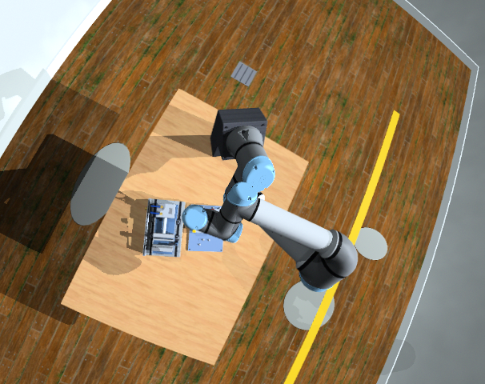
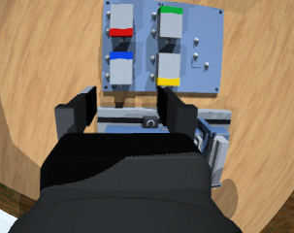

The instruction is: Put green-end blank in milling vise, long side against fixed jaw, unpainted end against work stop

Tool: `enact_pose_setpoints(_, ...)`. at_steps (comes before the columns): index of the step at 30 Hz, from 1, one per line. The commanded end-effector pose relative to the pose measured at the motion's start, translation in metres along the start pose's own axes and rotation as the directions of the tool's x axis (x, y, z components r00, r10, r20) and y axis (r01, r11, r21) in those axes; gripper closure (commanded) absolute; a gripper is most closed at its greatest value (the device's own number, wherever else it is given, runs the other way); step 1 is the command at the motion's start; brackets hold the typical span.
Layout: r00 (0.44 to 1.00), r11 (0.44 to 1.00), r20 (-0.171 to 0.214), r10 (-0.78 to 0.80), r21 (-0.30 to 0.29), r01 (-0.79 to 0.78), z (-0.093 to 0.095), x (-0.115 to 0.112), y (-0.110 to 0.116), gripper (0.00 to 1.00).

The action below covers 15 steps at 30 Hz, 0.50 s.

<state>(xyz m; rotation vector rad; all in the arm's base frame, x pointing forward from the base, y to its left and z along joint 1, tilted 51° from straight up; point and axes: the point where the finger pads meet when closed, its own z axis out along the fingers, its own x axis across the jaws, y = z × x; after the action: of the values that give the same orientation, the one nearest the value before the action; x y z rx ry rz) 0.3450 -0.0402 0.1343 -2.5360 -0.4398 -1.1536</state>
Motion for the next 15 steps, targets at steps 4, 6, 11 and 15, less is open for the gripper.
enact_pose_setpoints(4,1.000,1.000,0.017,0.002,0.000,-0.002,0.009,0.001,0.005,0.00)
enact_pose_setpoints(6,1.000,1.000,0.017,0.002,0.000,-0.002,0.009,0.001,0.005,0.00)
enact_pose_setpoints(11,1.000,1.000,0.017,0.002,0.000,-0.002,0.010,0.006,0.021,0.00)
enact_pose_setpoints(15,1.000,1.000,0.017,0.002,0.000,-0.002,0.010,0.006,0.021,0.00)
